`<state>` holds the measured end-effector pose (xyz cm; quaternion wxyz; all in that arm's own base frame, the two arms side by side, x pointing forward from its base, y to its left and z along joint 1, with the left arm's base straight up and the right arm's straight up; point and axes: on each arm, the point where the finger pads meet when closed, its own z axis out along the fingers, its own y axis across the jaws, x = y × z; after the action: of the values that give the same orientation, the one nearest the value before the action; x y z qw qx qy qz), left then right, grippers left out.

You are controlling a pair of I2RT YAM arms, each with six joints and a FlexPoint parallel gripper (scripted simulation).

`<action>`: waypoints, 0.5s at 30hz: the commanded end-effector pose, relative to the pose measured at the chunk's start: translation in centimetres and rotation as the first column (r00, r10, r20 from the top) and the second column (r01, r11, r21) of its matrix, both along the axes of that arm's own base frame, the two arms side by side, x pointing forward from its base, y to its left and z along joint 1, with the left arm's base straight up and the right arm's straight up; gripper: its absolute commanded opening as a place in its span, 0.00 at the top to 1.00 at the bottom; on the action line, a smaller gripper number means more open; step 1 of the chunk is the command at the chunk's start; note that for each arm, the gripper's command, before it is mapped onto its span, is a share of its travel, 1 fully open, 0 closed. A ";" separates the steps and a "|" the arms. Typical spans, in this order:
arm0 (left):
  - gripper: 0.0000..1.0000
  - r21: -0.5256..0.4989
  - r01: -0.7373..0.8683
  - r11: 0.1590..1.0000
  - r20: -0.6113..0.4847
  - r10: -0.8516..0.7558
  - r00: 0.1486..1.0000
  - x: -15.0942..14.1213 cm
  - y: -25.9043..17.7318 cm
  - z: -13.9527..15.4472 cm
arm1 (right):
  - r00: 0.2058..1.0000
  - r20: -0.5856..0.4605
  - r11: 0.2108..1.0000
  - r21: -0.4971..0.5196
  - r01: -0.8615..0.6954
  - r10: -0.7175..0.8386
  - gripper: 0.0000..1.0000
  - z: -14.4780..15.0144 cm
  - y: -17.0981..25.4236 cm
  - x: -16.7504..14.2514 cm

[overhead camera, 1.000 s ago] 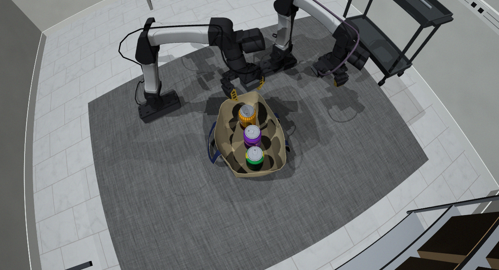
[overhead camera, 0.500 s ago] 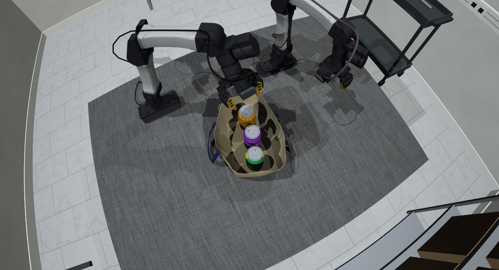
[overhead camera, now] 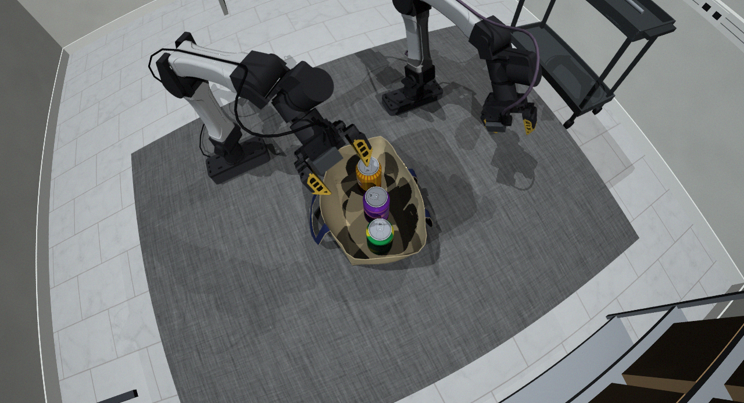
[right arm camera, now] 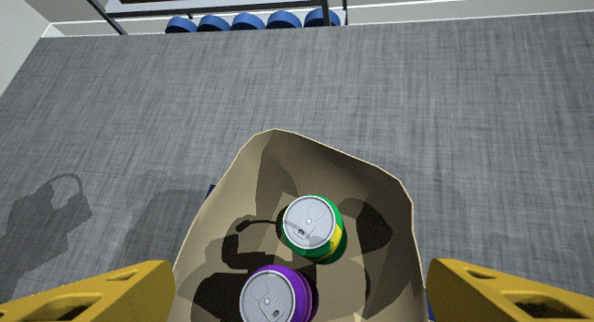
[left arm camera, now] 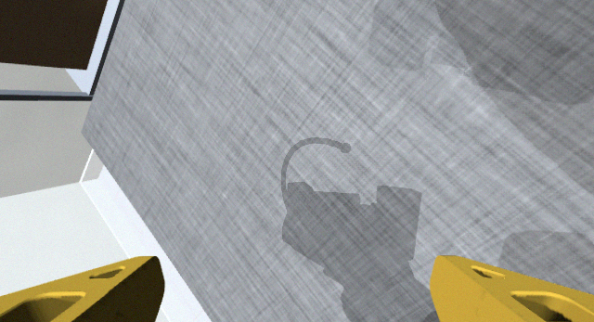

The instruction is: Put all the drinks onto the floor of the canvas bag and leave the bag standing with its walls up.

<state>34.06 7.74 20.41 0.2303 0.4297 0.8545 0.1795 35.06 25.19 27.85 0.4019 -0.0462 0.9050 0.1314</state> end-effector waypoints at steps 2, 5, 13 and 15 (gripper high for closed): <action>0.14 -0.128 -0.172 0.977 0.305 0.204 0.930 3.2 -1.0 4.8 | 0.979 0.202 0.995 0.084 -0.056 0.038 0.14 5.1 -2.5 2.2; 0.14 -0.237 -0.199 0.951 0.397 0.281 0.874 3.9 -1.8 6.9 | 0.957 0.288 0.995 0.087 -0.051 0.024 0.14 6.9 -4.9 3.0; 0.14 -0.474 -0.173 0.864 0.520 0.433 0.737 4.7 -3.8 11.4 | 0.887 0.462 0.998 0.063 -0.026 -0.006 0.14 10.4 -10.1 3.7; 0.14 -0.551 -0.141 0.822 0.542 0.481 0.689 4.7 -4.5 12.9 | 0.858 0.513 0.999 0.047 -0.003 -0.021 0.14 11.3 -11.9 3.9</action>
<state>37.71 4.05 28.99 0.4789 0.1995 0.8398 0.1601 38.56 14.65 36.05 0.5714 -0.0440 0.8091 0.1302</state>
